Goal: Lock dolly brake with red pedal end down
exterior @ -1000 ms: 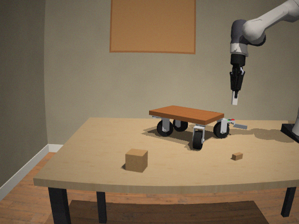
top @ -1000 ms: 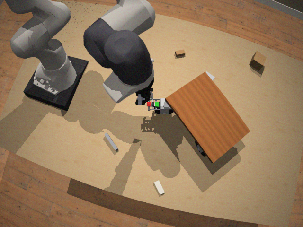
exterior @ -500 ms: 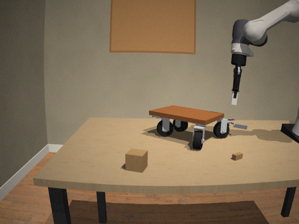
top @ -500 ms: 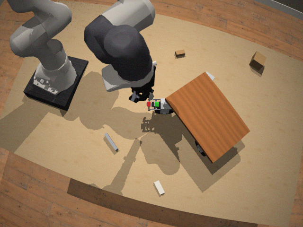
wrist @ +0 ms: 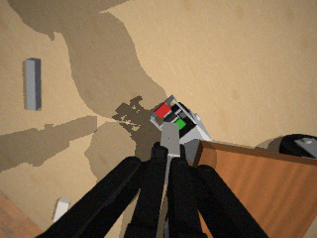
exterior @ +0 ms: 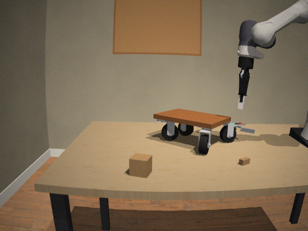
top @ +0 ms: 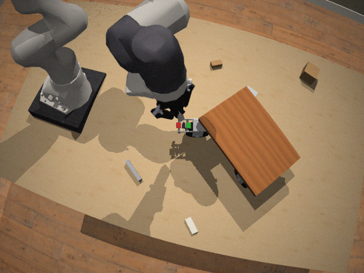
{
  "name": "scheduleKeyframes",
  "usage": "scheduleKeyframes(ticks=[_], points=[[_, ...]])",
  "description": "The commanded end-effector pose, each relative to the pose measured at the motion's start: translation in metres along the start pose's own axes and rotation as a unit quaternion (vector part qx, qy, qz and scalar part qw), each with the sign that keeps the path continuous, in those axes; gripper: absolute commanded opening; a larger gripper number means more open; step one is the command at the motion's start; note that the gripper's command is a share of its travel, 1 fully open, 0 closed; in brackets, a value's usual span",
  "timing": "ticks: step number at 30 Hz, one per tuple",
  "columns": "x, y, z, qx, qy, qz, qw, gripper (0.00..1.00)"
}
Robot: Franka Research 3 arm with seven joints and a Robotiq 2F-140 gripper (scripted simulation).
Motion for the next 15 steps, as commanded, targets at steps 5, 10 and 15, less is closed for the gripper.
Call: scheduleKeyframes(ticks=[5, 10, 15], points=[[-0.001, -0.011, 0.0, 0.028, -0.184, 0.008, 0.982, 0.0], [-0.001, -0.018, 0.0, 0.035, -0.24, 0.012, 0.97, 0.0], [-0.001, -0.029, -0.001, 0.044, -0.297, 0.014, 0.954, 0.0]])
Point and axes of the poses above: the point where the finger pads meet when closed, its own y axis back along the fingers, its own z axis across the jaws, x = y × z, the point moved 2 cm from there along y, back along the fingers, and after that the axes turned 15 degrees about y, right-handed, at the moved point
